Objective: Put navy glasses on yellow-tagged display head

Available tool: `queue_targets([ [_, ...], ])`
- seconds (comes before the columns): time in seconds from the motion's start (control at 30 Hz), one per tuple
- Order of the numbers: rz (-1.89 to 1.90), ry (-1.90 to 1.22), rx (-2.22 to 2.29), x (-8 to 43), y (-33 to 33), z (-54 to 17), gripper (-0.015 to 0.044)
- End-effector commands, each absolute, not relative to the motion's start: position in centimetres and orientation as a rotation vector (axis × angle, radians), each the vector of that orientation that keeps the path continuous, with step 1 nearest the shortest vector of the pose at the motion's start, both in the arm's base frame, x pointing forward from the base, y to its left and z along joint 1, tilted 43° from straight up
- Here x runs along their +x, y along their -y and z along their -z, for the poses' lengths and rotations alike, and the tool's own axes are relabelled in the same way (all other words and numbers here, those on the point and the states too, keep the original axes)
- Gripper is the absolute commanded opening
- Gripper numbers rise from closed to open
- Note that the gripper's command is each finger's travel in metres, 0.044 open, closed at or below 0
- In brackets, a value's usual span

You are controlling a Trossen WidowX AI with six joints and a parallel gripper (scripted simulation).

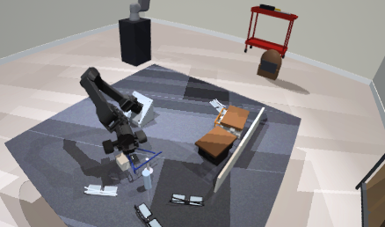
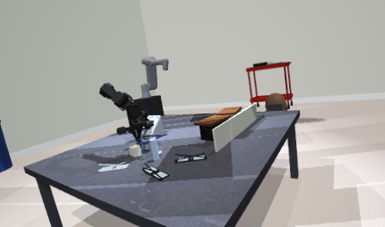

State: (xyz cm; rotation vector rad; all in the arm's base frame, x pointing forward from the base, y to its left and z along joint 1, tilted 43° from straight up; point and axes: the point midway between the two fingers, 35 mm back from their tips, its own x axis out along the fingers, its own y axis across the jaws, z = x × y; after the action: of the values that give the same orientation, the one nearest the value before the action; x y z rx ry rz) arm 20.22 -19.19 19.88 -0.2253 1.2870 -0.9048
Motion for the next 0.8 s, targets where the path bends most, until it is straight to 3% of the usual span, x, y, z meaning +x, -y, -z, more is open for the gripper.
queue_targets([
  [0.0, 0.9, -1.294, -0.228, 19.8, 19.2, -19.7, 0.0],
  [0.77, 0.9, -1.295, -0.228, 18.5, 19.0, -19.5, 0.0],
])
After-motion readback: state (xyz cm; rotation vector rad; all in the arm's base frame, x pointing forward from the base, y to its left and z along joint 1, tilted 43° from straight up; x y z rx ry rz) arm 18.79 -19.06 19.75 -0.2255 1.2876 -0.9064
